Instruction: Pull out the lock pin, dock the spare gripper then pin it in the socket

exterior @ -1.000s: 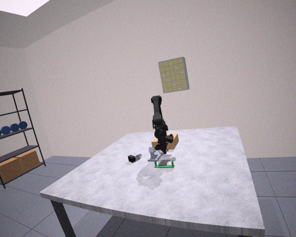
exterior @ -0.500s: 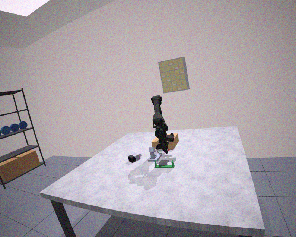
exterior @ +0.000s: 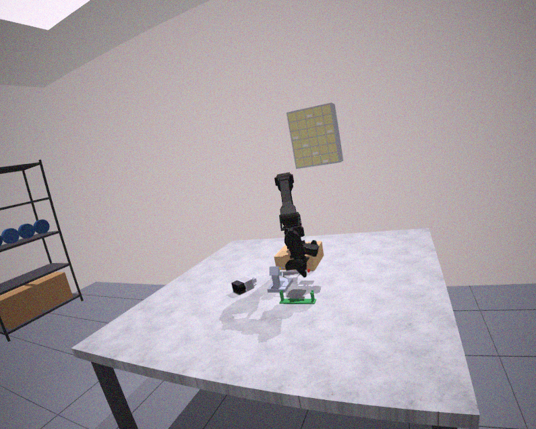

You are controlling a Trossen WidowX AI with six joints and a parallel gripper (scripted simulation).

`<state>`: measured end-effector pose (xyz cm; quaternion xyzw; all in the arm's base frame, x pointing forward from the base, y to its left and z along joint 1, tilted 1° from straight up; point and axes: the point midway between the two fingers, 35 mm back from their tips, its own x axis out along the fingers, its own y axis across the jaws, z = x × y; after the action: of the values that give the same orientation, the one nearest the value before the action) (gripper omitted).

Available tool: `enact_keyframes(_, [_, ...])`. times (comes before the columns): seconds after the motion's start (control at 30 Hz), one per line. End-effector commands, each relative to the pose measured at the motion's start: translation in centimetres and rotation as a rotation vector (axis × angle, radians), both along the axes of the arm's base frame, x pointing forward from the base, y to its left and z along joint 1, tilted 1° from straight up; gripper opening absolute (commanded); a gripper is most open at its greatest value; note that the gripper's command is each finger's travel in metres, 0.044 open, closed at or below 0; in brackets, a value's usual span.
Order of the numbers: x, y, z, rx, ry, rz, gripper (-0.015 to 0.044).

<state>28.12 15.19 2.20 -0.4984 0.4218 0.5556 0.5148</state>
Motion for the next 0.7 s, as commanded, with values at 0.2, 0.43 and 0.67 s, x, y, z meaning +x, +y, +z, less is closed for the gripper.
enact_keyframes(0.2, [0.0,0.8,0.0,-0.003,0.0,-0.002,0.0])
enact_keyframes(0.43, [-0.2,1.4,-0.1,-0.004,0.0,-0.002,0.0])
enact_keyframes(0.67, [-0.2,2.1,0.0,-0.005,0.0,-0.003,0.0])
